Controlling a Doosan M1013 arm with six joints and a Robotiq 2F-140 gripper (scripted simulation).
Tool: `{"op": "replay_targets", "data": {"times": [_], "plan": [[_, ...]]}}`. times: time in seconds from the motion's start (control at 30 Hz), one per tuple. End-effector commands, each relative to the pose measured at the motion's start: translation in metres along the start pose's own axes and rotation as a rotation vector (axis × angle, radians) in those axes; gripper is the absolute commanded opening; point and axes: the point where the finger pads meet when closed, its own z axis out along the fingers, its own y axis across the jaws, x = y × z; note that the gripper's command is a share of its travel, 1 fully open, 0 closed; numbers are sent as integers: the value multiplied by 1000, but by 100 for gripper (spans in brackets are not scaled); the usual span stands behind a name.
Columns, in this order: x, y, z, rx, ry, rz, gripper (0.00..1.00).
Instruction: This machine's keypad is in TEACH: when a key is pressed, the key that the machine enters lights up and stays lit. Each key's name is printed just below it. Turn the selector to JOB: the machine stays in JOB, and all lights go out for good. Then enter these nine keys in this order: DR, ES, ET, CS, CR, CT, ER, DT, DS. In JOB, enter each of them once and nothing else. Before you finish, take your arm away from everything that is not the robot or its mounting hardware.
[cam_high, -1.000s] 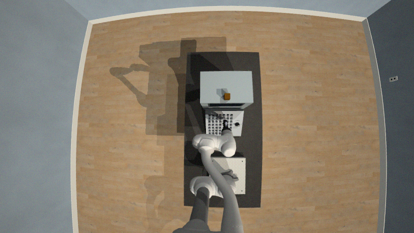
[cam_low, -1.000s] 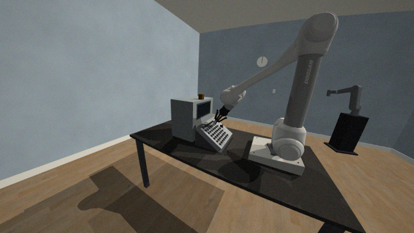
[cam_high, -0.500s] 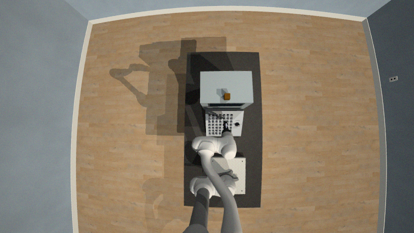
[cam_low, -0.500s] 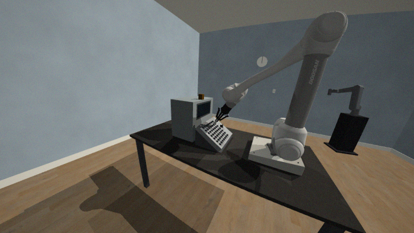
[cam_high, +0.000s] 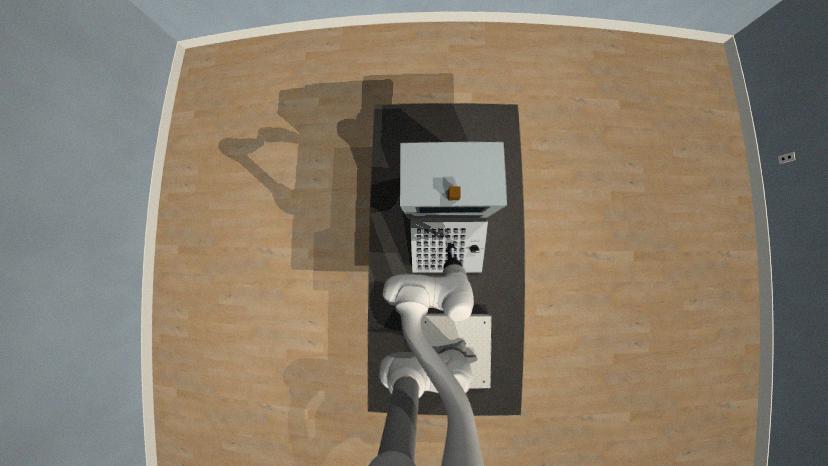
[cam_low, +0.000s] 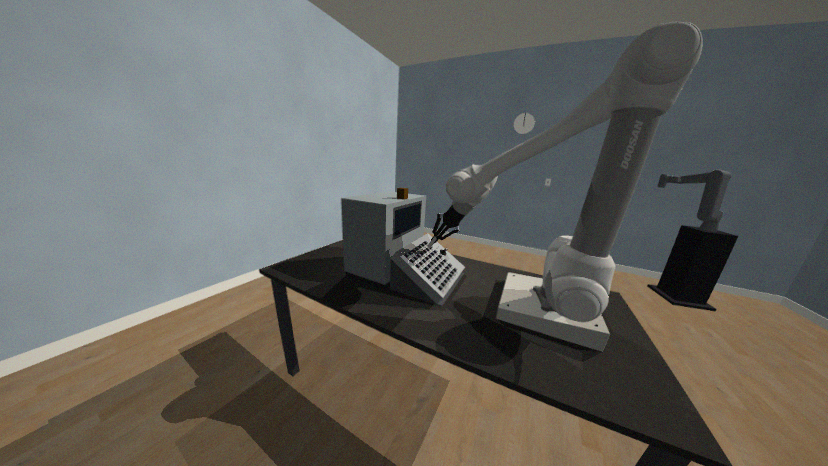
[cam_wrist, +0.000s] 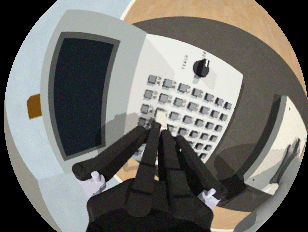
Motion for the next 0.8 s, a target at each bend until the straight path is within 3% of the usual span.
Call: {"op": "replay_targets", "data": {"times": [0.0, 0.37, 0.77], "plan": [[-2, 0, 0, 0, 0, 0, 0], [-32, 0, 0, 0, 0, 0, 0], [-34, 0, 3, 0, 0, 0, 0]]}}
